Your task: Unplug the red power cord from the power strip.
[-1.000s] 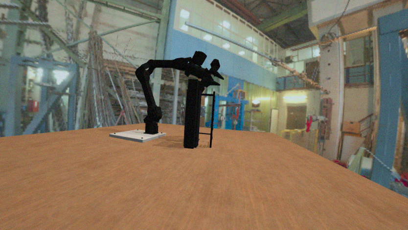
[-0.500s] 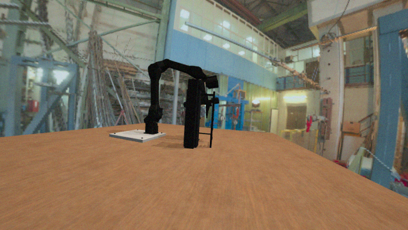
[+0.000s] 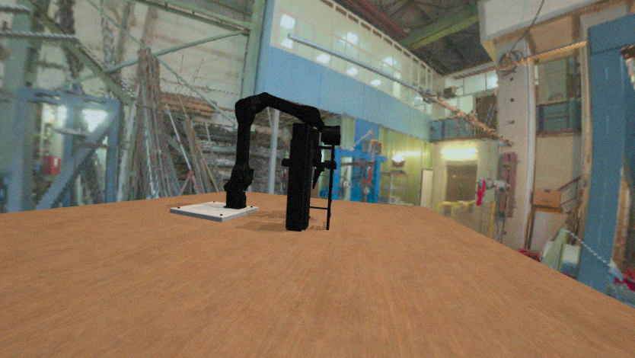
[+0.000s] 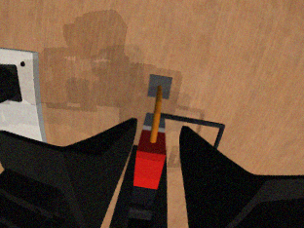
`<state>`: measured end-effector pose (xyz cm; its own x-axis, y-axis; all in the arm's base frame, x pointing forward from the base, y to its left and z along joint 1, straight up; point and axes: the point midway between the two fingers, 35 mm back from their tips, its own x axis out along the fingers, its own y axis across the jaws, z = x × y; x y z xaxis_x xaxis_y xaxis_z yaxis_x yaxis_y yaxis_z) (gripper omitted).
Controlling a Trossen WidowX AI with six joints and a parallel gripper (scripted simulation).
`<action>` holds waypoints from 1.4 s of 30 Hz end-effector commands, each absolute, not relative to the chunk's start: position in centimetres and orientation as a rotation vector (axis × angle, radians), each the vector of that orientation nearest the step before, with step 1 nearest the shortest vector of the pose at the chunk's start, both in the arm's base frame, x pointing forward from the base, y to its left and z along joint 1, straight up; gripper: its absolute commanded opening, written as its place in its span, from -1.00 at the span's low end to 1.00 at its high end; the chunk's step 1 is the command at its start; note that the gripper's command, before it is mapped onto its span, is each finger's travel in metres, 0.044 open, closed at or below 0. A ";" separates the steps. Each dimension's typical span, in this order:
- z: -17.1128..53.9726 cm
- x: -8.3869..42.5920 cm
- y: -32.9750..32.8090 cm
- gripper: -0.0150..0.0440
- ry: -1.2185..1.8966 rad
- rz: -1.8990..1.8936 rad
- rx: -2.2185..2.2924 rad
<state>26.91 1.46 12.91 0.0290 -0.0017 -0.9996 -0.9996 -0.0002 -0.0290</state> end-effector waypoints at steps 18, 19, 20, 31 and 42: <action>12.9 26.7 -1.7 0.05 1.195 1.191 -1.218; 12.9 26.7 -1.9 0.05 1.195 1.191 -1.219; 12.9 26.7 -2.1 0.05 1.195 1.191 -1.219; 12.1 26.7 -2.3 0.05 1.195 1.191 -1.219; 11.9 26.8 -2.3 -0.22 1.198 1.183 -1.218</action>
<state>26.77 -2.35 11.90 0.0241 -0.0044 -0.9997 -0.9997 0.0086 -0.0241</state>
